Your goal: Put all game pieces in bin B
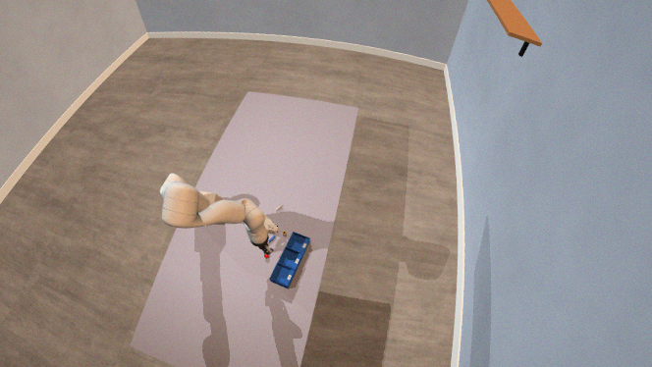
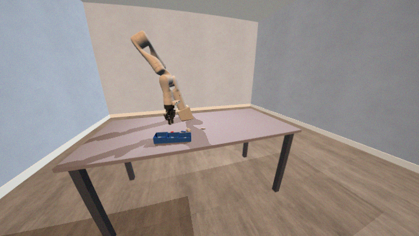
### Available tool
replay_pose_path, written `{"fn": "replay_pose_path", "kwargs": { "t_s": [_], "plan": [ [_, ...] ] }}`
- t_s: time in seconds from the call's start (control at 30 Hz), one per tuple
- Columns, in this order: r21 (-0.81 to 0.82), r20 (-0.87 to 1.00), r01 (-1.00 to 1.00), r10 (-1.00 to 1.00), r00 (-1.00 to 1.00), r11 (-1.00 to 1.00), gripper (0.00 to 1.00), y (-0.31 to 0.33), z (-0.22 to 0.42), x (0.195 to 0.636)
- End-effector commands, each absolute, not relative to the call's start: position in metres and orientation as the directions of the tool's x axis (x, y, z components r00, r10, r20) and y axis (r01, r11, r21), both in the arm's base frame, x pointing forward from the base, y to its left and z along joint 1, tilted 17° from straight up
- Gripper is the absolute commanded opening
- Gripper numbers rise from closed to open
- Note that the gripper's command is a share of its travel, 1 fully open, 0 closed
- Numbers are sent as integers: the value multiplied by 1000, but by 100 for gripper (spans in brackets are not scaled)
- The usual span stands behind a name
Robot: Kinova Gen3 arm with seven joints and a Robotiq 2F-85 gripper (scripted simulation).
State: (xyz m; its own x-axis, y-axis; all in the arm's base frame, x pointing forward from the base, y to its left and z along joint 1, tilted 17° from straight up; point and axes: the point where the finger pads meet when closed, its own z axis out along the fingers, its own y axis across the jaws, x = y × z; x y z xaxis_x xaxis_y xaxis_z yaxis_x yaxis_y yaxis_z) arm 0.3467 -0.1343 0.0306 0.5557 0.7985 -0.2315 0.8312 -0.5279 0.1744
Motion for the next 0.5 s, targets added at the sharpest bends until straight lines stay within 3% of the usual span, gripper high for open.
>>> {"fn": "replay_pose_path", "kwargs": {
  "t_s": [0.0, 0.47],
  "plan": [
    [173, -232, 828, 795, 560, -533, 31, -137, 30, 345],
    [173, -232, 828, 795, 560, -533, 31, -135, 30, 347]
  ]
}}
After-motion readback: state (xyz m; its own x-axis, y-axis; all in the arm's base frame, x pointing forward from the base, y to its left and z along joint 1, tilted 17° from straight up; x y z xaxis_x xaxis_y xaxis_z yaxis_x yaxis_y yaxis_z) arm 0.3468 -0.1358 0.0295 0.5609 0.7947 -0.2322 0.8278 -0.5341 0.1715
